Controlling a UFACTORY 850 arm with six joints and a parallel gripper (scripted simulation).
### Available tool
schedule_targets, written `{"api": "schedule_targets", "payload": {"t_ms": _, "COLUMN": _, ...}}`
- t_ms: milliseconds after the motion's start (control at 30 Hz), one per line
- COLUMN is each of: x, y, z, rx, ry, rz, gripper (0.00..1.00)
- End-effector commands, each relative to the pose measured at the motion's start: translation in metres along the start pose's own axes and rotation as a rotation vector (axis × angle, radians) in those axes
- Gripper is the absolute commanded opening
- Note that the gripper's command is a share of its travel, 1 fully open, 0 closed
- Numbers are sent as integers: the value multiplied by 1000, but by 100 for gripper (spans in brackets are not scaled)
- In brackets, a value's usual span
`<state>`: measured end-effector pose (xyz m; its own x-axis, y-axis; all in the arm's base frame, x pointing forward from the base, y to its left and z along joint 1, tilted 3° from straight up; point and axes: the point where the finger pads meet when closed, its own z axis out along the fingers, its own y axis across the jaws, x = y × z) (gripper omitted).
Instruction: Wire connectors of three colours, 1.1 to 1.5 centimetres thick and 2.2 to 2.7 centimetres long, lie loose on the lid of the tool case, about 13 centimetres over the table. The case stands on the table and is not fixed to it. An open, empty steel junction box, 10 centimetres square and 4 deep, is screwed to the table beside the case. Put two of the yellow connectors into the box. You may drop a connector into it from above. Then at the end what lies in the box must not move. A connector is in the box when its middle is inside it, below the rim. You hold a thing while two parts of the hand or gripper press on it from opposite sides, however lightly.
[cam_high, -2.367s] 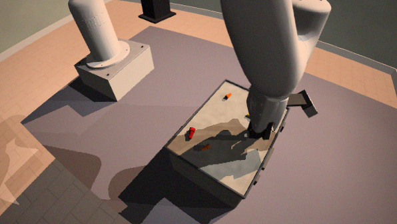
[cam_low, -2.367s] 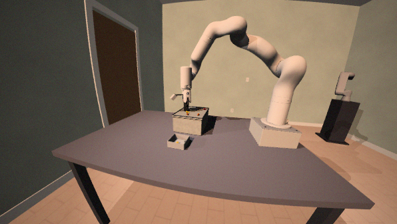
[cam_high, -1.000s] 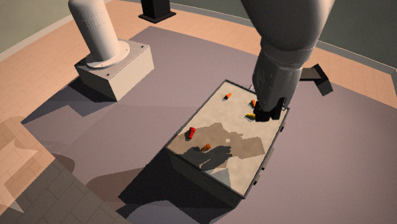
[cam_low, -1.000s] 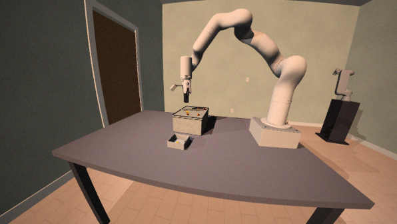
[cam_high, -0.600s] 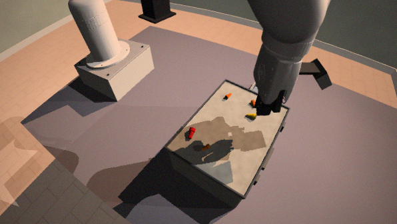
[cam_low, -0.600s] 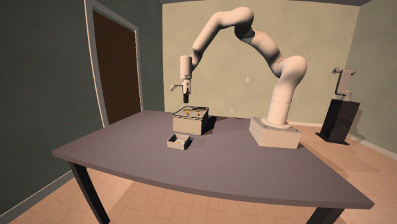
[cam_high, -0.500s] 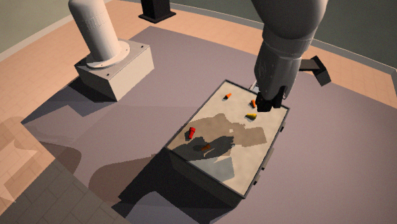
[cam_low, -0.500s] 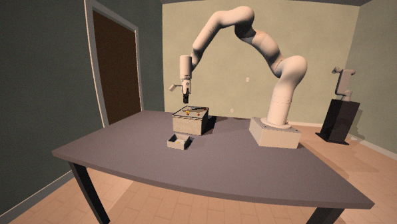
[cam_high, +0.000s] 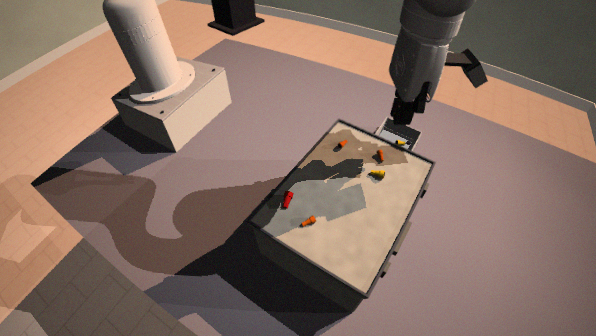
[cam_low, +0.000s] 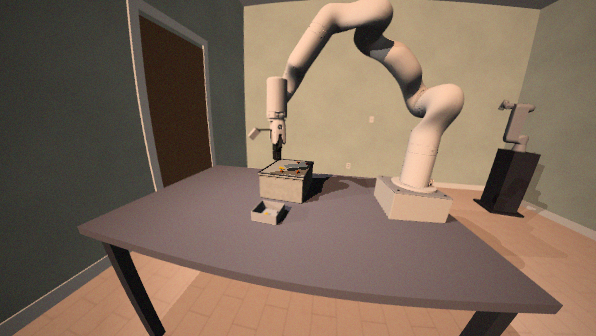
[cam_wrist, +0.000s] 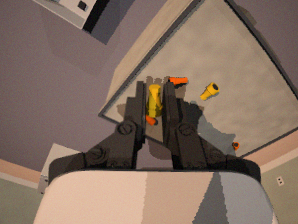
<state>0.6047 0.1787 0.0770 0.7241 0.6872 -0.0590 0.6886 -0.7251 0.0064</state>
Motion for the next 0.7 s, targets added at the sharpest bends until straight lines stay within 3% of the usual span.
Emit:
{"api": "schedule_targets", "payload": {"t_ms": 0, "x": 8, "y": -17, "z": -1, "rx": -3, "ry": 2, "rz": 1, "gripper": 2}}
{"api": "schedule_targets", "payload": {"t_ms": 367, "x": 39, "y": -95, "z": -1, "rx": -3, "ry": 2, "rz": 1, "gripper": 2}}
{"api": "schedule_targets", "payload": {"t_ms": 667, "x": 48, "y": -119, "z": -1, "rx": -3, "ry": 2, "rz": 1, "gripper": 2}}
